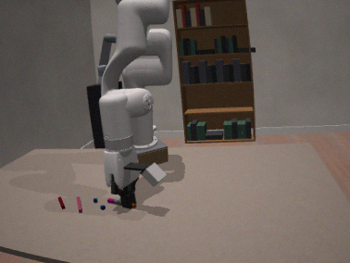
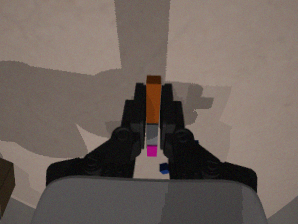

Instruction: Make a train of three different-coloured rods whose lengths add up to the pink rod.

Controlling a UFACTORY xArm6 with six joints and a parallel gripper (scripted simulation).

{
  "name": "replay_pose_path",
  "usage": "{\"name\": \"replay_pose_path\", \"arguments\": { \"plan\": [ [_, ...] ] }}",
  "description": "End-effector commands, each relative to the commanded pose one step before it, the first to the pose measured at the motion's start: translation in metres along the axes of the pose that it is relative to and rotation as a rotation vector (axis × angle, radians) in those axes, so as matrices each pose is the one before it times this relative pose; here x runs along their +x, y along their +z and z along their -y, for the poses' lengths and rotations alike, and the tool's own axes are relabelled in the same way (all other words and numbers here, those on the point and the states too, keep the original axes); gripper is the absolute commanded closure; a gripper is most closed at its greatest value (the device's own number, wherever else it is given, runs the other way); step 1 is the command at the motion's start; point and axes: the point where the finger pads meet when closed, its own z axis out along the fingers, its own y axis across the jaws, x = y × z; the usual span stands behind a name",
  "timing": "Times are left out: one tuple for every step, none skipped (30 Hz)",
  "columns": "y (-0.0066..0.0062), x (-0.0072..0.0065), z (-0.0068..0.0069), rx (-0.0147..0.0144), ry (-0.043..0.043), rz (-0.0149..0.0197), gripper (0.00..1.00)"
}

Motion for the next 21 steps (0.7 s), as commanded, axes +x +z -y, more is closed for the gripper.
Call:
{"name": "replay_pose_path", "arguments": {
  "plan": [
    [-0.00069,0.00055,-0.00109,-0.00267,-0.00011,-0.00121,0.88],
    [0.0,0.0,0.0,0.0,0.0,0.0,0.84],
    [0.0,0.0,0.0,0.0,0.0,0.0,0.84],
    [0.0,0.0,0.0,0.0,0.0,0.0,0.84],
    [0.0,0.0,0.0,0.0,0.0,0.0,0.8],
    [0.0,0.0,0.0,0.0,0.0,0.0,0.8],
    [0.0,0.0,0.0,0.0,0.0,0.0,0.8],
    [0.0,0.0,0.0,0.0,0.0,0.0,0.76],
    [0.0,0.0,0.0,0.0,0.0,0.0,0.76],
    [0.0,0.0,0.0,0.0,0.0,0.0,0.76],
    [0.0,0.0,0.0,0.0,0.0,0.0,0.76],
    [0.0,0.0,0.0,0.0,0.0,0.0,0.76],
    [0.0,0.0,0.0,0.0,0.0,0.0,0.76],
    [0.0,0.0,0.0,0.0,0.0,0.0,0.76],
    [0.0,0.0,0.0,0.0,0.0,0.0,0.76],
    [0.0,0.0,0.0,0.0,0.0,0.0,0.76],
    [0.0,0.0,0.0,0.0,0.0,0.0,0.76],
    [0.0,0.0,0.0,0.0,0.0,0.0,0.76],
    [-0.00002,0.0,0.0,0.0,0.0,0.0,0.76],
    [-0.00014,0.0,0.0,0.0,0.0,-0.00001,0.76],
    [-0.00036,0.00001,0.0,0.00001,0.0,-0.00003,0.76]
  ]
}}
